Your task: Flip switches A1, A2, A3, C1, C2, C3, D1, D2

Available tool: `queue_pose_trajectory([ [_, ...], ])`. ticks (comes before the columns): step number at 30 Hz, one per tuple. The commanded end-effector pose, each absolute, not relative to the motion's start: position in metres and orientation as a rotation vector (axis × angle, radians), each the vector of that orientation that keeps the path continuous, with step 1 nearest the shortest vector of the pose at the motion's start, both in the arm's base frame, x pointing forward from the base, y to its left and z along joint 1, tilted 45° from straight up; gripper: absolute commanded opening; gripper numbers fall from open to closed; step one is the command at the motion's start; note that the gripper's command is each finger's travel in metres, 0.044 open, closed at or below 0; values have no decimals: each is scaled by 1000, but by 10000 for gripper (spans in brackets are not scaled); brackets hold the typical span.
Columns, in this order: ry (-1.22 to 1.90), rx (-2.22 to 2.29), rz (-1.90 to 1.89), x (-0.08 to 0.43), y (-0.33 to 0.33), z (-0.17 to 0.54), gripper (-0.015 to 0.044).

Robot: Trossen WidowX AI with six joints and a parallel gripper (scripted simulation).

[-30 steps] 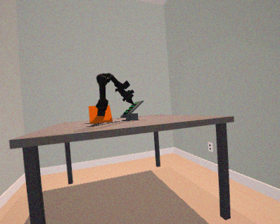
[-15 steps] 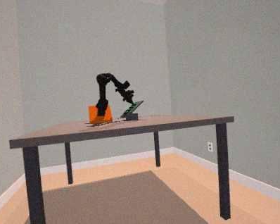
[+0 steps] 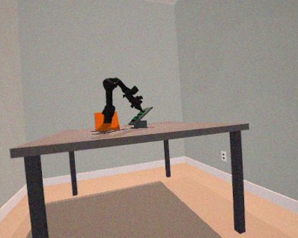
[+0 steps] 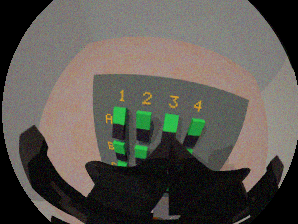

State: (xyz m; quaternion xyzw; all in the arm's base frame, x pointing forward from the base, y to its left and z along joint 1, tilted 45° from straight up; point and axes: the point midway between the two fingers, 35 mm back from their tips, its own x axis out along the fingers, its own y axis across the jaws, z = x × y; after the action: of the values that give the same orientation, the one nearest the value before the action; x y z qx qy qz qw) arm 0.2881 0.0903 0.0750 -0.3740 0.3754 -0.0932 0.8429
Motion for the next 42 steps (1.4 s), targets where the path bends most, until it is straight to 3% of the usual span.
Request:
queue_pose_trajectory([
  [1,798,-797,-193,288,89,73,0],
  [24,795,-791,-196,289,90,74,0],
  [31,827,-795,-201,247,118,108,0],
  [36,827,-796,-202,246,118,109,0],
  [42,833,-792,-197,188,115,46,0],
])
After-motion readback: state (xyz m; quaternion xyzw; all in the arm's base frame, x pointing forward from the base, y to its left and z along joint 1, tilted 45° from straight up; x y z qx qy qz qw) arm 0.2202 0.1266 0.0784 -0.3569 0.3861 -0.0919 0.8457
